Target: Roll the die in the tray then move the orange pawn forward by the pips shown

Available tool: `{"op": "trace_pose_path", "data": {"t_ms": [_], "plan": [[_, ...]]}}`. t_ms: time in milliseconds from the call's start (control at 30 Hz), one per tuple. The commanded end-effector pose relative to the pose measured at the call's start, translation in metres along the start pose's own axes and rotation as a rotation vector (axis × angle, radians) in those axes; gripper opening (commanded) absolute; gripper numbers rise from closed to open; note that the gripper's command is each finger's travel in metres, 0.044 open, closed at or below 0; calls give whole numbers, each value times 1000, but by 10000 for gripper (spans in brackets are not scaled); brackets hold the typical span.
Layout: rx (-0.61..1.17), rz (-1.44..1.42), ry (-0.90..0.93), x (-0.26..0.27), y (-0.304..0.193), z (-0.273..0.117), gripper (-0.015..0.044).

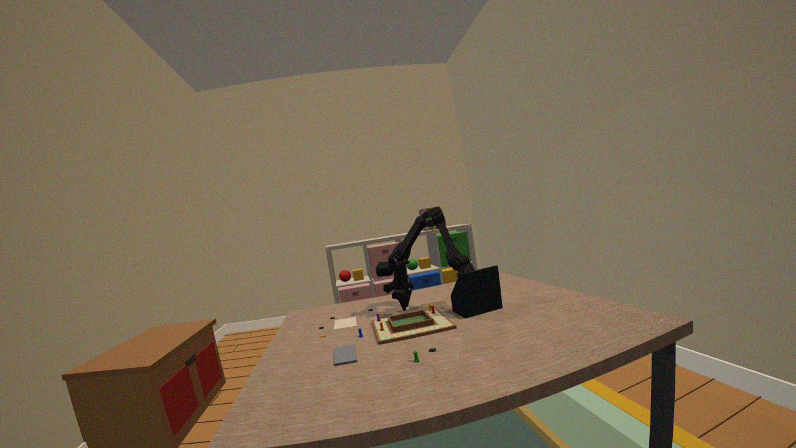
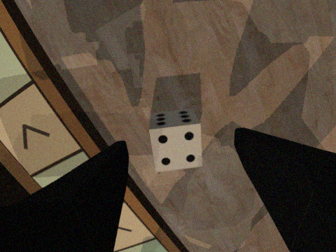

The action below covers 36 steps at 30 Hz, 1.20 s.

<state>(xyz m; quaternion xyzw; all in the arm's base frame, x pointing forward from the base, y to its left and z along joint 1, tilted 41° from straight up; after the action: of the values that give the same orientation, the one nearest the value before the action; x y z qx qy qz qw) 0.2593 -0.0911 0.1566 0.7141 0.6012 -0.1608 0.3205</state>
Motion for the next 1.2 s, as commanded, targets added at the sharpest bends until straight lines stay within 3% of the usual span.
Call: {"op": "trace_pose_path", "data": {"t_ms": [0, 167, 367, 633, 733, 1167], "plan": [[8, -12, 5, 2, -1, 10, 275], [8, -13, 4, 2, -1, 15, 275], [8, -13, 4, 2, -1, 15, 118], [8, -13, 4, 2, -1, 15, 64], [8, -12, 5, 2, 0, 11, 0], [11, -10, 14, 0, 13, -70, 0]]}}
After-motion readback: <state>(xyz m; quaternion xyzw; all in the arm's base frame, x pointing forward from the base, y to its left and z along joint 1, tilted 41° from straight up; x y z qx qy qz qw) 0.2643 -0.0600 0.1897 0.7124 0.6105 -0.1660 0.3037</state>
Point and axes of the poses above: the point midway between the two fingers, 35 mm back from their tips, its own z axis out along the fingers, its own x axis across the jaws, y = z × x, the point moved 10 cm from there along -z, back along the fingers, and after that the axes turned 5 degrees about -z, right-handed, at the moved point
